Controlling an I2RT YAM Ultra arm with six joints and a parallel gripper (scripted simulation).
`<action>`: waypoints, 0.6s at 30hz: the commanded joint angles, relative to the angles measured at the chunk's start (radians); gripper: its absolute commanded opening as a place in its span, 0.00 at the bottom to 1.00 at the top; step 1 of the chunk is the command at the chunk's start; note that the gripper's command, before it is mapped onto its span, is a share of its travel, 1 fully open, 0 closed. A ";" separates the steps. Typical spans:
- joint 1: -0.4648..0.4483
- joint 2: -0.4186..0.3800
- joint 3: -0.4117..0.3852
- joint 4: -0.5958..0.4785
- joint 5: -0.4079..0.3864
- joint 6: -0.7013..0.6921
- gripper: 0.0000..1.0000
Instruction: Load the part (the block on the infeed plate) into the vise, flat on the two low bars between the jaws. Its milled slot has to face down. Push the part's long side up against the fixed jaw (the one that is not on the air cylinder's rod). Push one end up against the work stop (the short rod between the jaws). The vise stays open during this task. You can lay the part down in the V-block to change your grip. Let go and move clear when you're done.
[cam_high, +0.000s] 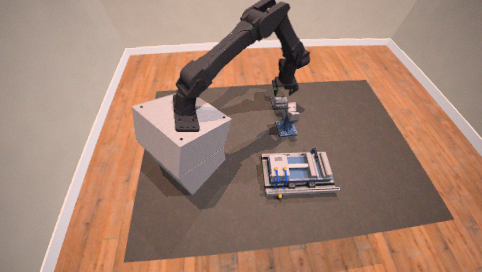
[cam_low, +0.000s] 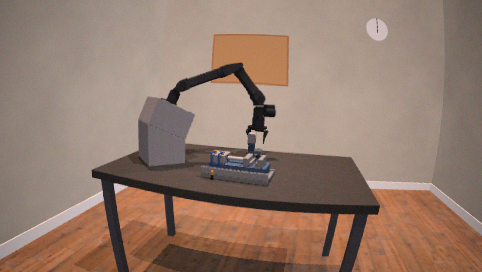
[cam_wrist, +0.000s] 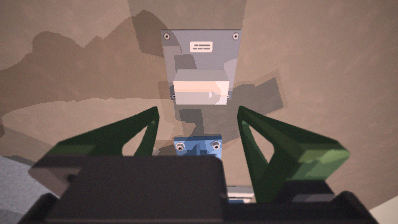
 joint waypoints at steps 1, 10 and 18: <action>0.006 0.010 0.030 0.021 0.004 0.006 0.81; 0.009 0.060 0.054 0.047 0.005 0.009 0.81; 0.012 0.090 0.071 0.061 0.006 0.011 0.81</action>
